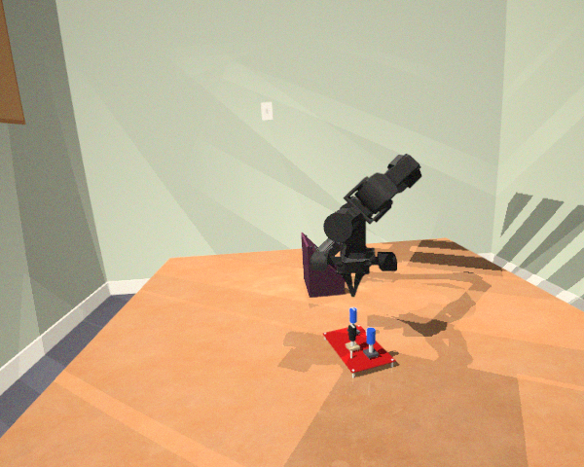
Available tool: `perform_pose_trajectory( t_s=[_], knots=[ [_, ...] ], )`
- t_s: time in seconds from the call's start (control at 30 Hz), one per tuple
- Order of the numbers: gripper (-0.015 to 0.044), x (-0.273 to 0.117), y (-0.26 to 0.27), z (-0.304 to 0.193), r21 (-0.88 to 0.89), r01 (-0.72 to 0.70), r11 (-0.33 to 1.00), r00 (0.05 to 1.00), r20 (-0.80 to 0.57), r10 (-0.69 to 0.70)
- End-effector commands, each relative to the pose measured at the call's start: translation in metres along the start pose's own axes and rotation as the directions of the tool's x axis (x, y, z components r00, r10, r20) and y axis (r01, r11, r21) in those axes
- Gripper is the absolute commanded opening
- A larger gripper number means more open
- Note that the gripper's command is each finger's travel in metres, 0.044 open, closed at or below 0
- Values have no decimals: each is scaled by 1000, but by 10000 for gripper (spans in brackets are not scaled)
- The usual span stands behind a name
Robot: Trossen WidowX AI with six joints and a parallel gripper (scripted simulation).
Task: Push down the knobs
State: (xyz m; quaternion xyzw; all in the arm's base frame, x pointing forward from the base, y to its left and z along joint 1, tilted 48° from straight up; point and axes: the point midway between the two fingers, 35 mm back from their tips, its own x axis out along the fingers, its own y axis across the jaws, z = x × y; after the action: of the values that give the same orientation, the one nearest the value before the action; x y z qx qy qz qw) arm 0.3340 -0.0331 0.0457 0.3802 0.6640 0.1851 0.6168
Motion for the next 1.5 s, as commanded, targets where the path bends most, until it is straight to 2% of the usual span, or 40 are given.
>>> perform_pose_trajectory(
  t_s=[0.0,0.6,1.47],
  knots=[
    [0,8,0,-2,9,-6,1000,1000,-9,6],
    [0,29,0,-3,9,-7,1000,1000,-9,7],
    [0,33,0,-3,9,-7,1000,1000,-10,7]
  ],
)
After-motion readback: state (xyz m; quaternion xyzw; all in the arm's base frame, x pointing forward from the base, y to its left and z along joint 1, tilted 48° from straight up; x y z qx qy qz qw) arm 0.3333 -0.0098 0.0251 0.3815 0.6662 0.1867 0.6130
